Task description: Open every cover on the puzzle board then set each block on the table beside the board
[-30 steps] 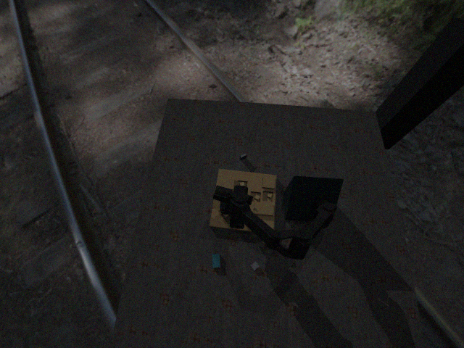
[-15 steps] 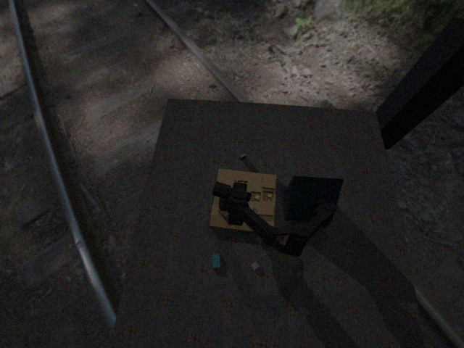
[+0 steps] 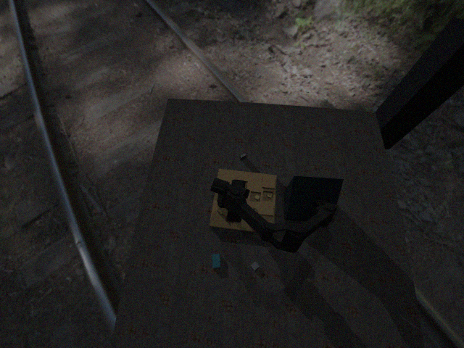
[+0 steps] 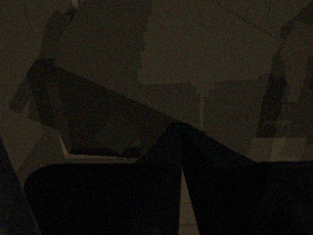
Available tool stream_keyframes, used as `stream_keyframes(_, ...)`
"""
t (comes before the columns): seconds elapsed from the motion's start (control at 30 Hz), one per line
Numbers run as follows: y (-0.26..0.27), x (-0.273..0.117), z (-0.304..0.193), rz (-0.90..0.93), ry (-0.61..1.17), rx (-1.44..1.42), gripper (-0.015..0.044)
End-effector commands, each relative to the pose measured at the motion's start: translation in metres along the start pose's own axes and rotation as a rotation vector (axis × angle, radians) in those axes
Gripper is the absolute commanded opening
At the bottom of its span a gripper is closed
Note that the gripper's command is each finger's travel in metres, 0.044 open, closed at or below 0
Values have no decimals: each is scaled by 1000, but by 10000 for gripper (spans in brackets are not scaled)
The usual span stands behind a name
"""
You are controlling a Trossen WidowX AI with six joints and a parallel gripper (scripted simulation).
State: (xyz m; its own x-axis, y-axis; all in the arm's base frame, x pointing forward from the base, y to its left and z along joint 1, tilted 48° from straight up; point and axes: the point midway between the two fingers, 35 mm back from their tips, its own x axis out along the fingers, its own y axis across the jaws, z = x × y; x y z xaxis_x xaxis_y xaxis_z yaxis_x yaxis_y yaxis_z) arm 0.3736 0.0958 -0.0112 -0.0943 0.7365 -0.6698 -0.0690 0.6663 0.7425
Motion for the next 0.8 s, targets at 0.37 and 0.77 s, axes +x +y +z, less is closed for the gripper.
stream_keyframes(0.37, -16, 2, 11, -2, 7, 3, 0)
stream_keyframes(0.77, -23, 2, 23, -2, 7, 3, 0)
